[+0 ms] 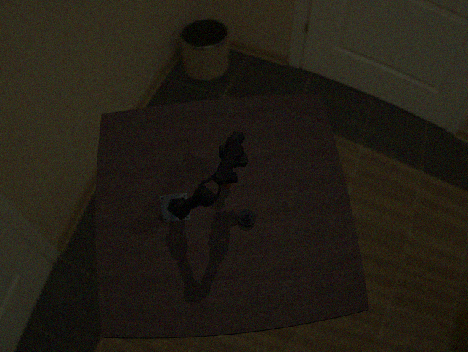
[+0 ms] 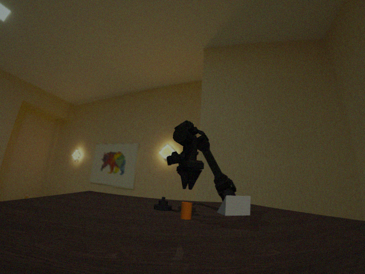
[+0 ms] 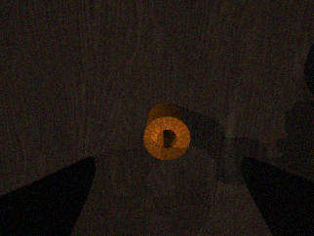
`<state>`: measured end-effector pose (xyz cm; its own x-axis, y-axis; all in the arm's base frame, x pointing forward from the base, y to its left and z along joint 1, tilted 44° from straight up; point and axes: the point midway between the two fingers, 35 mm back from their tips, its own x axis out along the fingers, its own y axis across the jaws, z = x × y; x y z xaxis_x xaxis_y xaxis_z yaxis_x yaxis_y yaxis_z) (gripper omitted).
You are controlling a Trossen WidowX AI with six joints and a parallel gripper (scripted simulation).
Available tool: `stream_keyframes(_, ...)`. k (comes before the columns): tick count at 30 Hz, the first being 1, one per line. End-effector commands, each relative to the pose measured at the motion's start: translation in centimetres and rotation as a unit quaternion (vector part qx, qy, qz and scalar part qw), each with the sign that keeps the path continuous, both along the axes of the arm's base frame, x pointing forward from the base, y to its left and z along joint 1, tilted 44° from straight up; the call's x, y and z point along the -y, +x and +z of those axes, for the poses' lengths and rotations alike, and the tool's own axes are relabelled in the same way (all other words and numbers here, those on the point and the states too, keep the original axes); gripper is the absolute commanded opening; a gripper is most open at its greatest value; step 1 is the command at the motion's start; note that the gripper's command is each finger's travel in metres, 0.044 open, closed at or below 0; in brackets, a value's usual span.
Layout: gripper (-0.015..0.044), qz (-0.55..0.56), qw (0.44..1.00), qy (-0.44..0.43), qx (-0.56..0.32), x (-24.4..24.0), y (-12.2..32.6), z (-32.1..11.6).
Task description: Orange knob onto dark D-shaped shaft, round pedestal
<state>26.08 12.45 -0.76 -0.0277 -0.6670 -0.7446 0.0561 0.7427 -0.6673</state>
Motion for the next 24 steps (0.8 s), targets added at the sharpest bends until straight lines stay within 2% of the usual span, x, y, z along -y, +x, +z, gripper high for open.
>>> stream_keyframes(1,0.0440,-0.001,1.000,-0.007,-0.006,1.4,-0.3,-1.2)
stream_keyframes(24,0.0440,-0.001,1.000,-0.007,-0.006,3.7,-0.4,-4.0)
